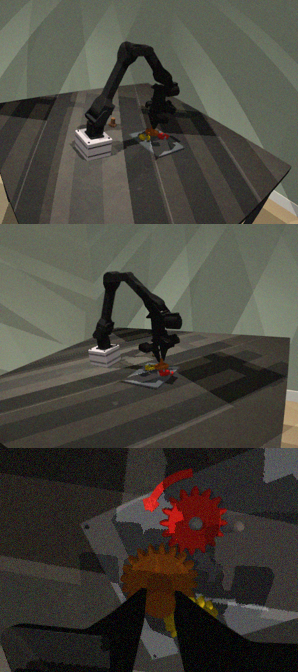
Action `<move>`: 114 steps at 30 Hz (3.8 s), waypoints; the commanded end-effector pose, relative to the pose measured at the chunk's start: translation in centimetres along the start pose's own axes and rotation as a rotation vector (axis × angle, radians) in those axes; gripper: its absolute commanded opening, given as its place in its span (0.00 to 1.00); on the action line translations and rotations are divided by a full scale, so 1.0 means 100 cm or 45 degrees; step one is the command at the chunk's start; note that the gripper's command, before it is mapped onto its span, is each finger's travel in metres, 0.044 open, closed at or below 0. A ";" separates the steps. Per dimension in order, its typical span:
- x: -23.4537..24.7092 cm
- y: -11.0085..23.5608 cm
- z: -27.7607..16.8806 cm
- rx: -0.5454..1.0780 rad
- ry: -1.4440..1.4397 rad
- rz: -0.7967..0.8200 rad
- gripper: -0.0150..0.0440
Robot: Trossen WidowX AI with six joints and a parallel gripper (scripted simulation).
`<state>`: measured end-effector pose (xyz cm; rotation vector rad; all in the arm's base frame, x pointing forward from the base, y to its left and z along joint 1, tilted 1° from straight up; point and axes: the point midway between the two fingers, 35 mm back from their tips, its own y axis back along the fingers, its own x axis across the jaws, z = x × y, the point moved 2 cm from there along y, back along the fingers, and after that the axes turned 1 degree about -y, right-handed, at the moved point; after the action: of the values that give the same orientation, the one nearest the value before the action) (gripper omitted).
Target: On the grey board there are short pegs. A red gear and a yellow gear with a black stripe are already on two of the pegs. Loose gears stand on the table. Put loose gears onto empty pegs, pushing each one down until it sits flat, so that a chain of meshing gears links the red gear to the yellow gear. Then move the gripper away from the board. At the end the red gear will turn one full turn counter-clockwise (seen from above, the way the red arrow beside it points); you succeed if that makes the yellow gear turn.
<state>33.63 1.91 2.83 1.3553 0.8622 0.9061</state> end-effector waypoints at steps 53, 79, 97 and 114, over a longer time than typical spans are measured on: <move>-0.001 0.045 -0.002 0.000 0.021 0.001 0.58; -0.003 0.085 -0.005 0.001 0.021 0.001 1.00; -0.003 0.085 -0.005 0.001 0.021 0.001 1.00; 0.085 0.103 -0.081 0.008 0.046 0.016 1.00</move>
<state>30.92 9.69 12.19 1.3591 0.8767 0.9223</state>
